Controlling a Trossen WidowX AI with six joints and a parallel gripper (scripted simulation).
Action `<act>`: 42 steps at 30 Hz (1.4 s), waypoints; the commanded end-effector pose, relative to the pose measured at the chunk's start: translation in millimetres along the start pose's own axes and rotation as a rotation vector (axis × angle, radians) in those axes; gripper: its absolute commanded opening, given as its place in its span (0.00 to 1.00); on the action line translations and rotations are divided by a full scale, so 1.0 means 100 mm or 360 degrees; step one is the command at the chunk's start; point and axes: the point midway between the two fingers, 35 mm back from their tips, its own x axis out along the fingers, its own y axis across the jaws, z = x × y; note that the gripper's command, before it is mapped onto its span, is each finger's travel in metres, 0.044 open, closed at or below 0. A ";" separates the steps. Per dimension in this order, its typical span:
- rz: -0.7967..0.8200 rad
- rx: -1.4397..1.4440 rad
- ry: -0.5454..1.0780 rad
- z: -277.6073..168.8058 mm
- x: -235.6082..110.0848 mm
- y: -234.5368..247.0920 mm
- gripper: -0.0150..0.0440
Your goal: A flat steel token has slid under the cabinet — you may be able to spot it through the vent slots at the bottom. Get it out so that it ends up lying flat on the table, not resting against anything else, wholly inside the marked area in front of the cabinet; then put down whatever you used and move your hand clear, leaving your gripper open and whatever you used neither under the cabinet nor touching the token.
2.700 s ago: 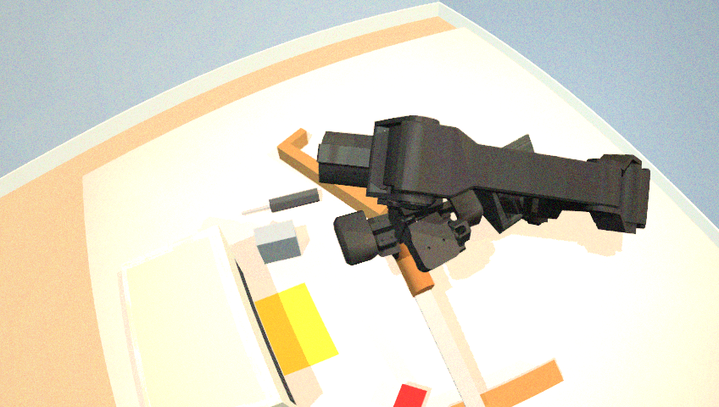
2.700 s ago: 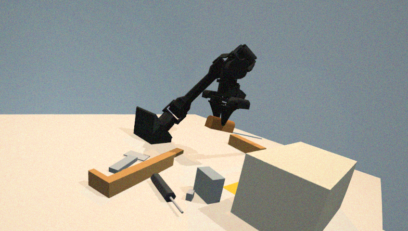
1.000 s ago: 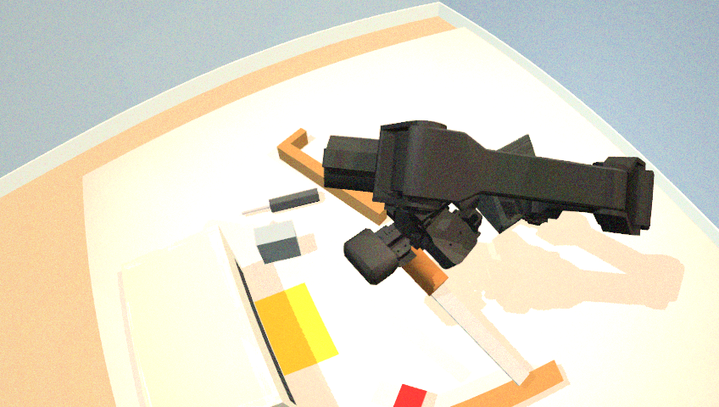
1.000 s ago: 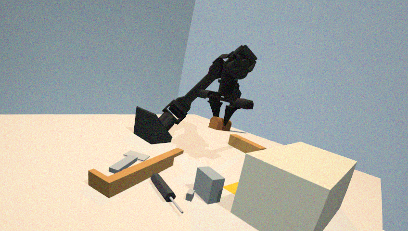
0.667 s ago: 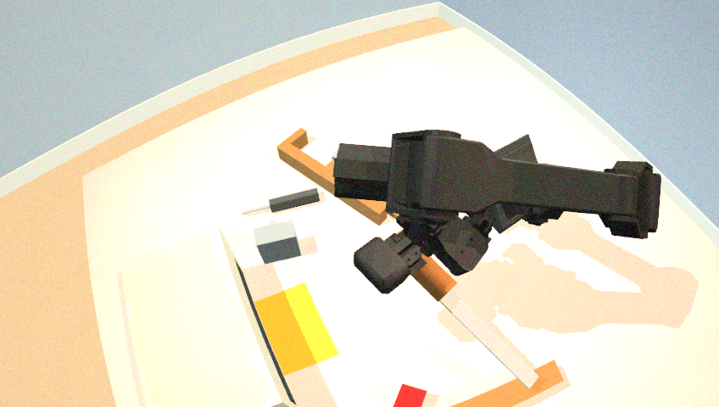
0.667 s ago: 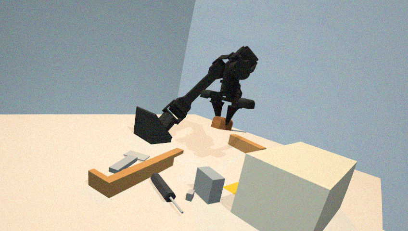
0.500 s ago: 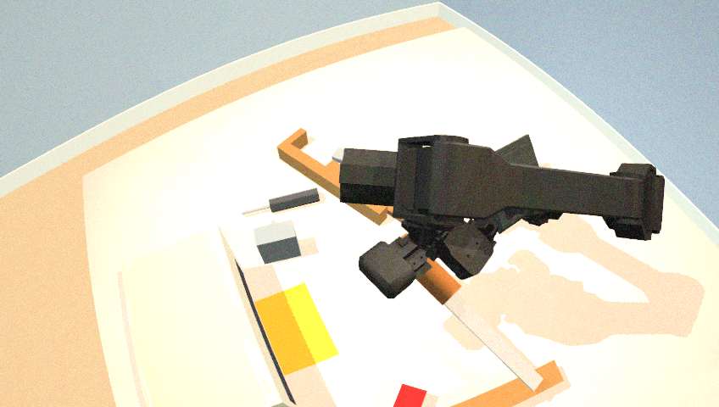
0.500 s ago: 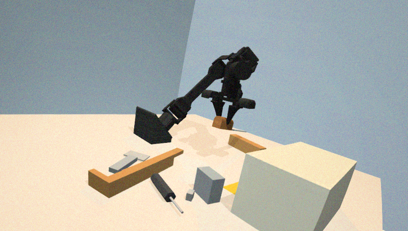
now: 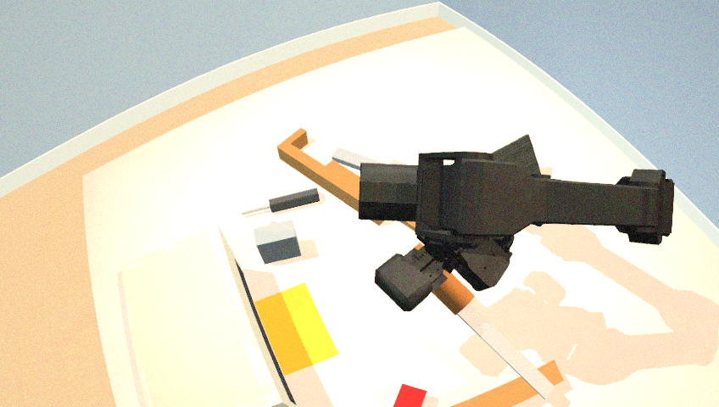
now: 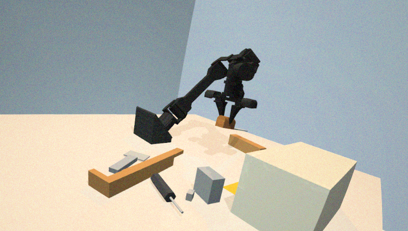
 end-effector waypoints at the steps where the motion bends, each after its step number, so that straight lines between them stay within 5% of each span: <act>1: -0.0015 0.0008 -0.0010 0.06 -0.01 0.00 0.25; 42: -0.0077 0.0006 0.0033 0.64 -0.01 0.08 0.25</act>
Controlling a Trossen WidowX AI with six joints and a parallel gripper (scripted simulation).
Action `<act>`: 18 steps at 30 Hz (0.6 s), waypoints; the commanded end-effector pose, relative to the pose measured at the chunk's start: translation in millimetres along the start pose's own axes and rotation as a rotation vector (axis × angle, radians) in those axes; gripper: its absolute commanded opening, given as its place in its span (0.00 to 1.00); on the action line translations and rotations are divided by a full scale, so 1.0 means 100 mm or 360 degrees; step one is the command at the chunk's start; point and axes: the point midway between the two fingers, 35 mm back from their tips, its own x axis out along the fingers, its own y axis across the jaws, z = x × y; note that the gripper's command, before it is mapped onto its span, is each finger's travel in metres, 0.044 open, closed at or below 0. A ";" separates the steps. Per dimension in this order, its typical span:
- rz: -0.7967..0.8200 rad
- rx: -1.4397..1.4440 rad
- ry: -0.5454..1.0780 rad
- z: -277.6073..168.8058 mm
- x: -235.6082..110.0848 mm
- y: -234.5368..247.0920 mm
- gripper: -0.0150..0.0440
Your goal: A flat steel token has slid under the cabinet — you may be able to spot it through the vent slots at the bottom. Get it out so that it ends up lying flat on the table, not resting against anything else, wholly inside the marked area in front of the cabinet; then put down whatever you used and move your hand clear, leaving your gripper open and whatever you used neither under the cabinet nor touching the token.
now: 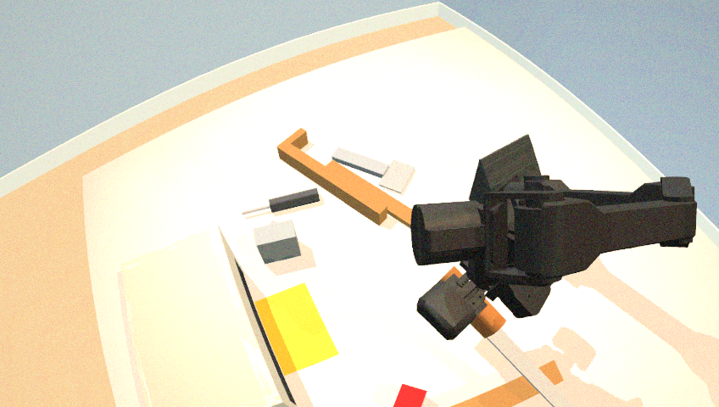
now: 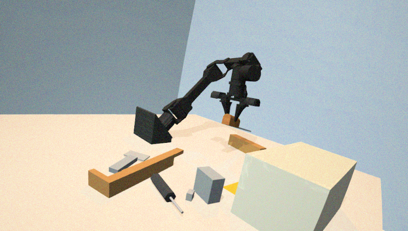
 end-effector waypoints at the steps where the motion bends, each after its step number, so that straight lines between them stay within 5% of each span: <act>1: -0.0017 0.0010 -0.0010 0.06 -0.01 0.01 0.25; 18: -0.0047 0.0011 0.0006 0.31 -0.02 0.05 0.25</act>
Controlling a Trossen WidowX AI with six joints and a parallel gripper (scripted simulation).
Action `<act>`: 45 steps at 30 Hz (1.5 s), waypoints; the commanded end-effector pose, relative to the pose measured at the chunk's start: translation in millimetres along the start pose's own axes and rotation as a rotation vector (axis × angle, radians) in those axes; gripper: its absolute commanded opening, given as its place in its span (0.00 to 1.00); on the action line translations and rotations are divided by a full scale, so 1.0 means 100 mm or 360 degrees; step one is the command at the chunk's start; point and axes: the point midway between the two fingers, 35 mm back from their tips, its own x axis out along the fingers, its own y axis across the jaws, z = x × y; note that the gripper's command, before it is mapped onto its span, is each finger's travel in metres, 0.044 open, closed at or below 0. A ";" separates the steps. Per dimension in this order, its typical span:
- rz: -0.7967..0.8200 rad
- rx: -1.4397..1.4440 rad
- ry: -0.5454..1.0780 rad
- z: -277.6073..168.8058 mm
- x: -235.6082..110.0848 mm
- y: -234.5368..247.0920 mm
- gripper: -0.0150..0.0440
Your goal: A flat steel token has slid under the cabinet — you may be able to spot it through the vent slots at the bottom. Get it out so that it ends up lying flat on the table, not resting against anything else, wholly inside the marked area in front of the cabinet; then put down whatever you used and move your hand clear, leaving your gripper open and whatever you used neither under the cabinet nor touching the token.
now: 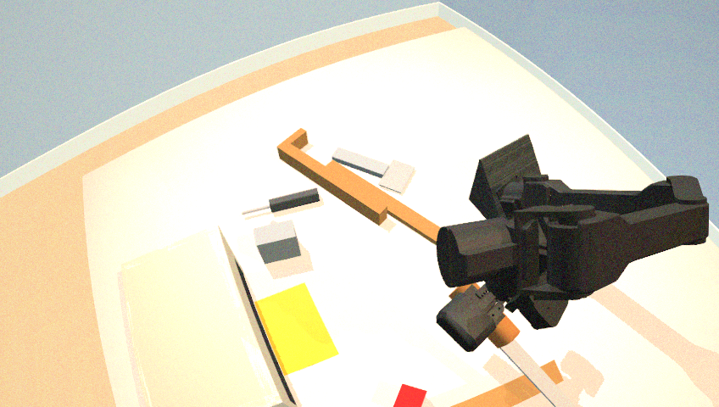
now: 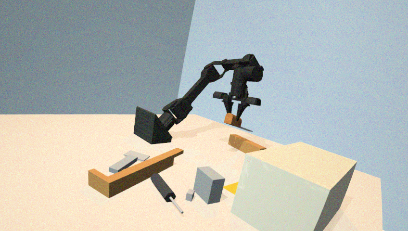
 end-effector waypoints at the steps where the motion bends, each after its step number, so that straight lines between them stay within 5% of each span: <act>1: -0.0016 0.0011 -0.0012 0.06 -0.01 0.01 0.25; 45: -0.0031 0.0416 -0.0010 0.11 -0.02 0.07 0.25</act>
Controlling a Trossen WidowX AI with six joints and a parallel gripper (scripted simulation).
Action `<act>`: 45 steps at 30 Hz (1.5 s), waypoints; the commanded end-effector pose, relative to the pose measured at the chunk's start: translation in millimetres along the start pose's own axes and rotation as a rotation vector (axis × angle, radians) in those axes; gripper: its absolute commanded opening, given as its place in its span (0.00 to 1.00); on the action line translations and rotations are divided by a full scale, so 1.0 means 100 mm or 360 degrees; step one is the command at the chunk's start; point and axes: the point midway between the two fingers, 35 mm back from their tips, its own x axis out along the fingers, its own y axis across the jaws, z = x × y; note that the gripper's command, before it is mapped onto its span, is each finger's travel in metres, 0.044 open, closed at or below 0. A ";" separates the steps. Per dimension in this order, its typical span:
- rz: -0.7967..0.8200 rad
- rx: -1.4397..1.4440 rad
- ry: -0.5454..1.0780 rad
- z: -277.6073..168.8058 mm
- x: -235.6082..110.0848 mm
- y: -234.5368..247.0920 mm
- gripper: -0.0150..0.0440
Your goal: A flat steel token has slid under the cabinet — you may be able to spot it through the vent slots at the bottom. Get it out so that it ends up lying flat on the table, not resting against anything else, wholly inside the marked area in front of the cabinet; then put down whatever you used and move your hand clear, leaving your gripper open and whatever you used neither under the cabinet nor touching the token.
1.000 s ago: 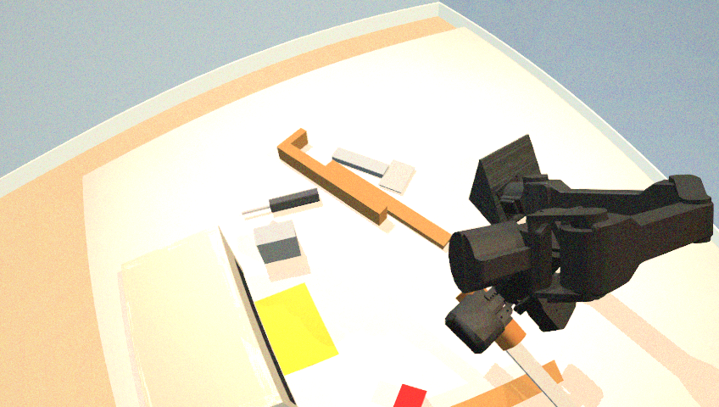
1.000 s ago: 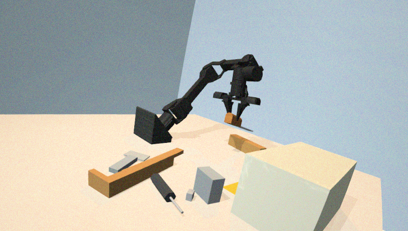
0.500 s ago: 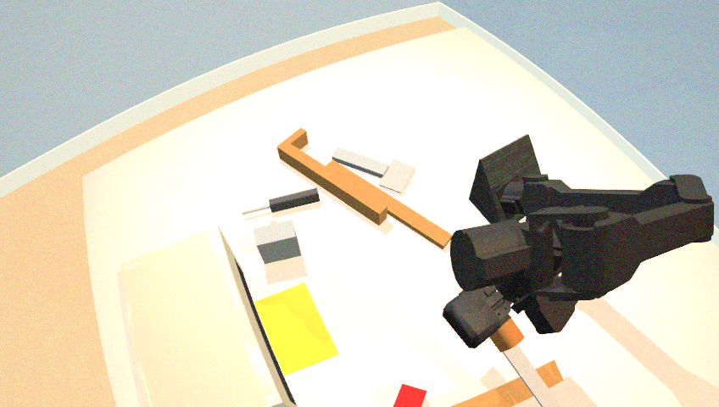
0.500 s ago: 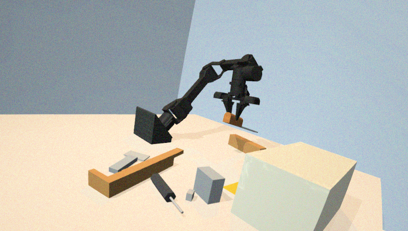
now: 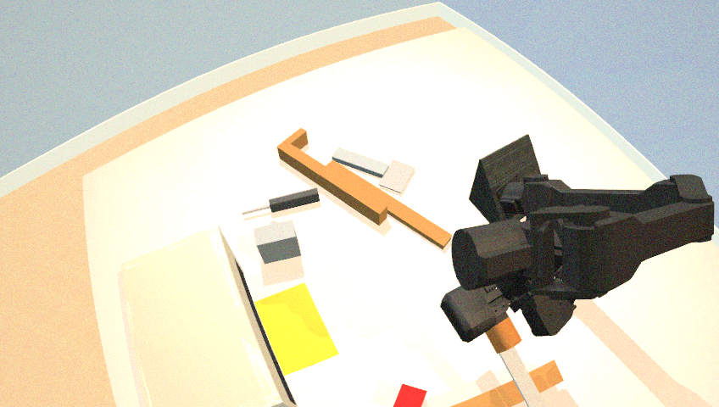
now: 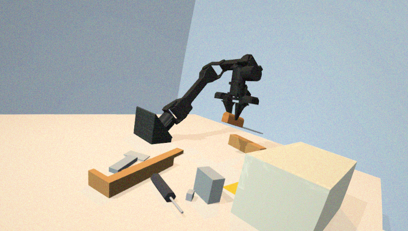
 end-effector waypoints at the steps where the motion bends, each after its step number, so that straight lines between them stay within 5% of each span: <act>1: -0.0004 0.0051 -0.0014 0.01 -0.01 0.00 0.25; 45: -0.0012 0.0605 -0.0013 0.01 -0.01 0.05 0.25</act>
